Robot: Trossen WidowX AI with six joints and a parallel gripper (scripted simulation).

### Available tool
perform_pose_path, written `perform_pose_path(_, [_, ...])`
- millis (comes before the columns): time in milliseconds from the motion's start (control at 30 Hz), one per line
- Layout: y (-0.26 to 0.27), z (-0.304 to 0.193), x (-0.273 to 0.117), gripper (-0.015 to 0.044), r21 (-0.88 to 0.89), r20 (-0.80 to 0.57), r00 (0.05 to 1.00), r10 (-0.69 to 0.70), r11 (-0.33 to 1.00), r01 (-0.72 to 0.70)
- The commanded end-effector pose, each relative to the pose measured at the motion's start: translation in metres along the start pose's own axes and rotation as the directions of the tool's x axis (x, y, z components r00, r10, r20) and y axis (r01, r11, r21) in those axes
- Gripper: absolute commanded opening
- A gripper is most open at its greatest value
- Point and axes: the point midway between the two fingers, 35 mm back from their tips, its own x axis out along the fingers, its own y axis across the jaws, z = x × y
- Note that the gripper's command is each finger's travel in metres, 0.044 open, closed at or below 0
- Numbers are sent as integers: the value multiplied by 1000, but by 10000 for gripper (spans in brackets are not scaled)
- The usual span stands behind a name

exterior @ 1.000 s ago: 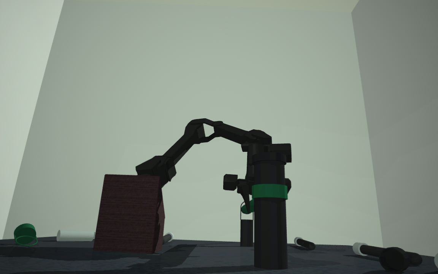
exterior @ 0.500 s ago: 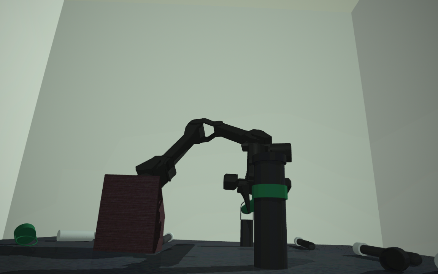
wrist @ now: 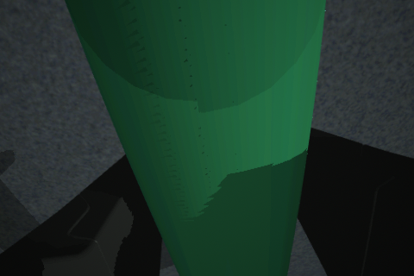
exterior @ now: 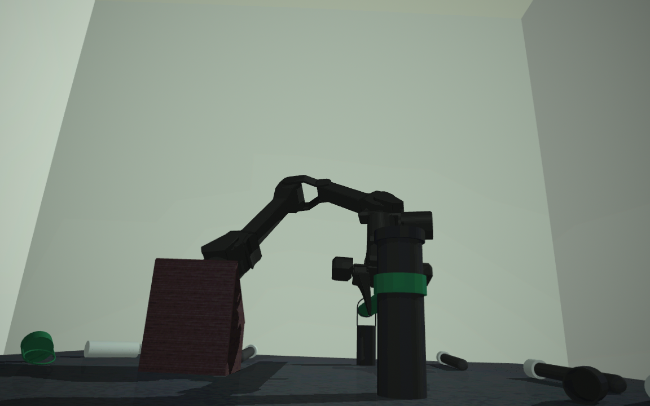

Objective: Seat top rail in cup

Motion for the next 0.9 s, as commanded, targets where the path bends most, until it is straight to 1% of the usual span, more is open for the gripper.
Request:
perform_pose_path(0, [-1, -6, -3, 0, 2, -11, 1000, -7, 1000, 7])
perform_pose_path(867, [0, -3, -1, 0, -2, -1, 1000, -1, 1000, 1])
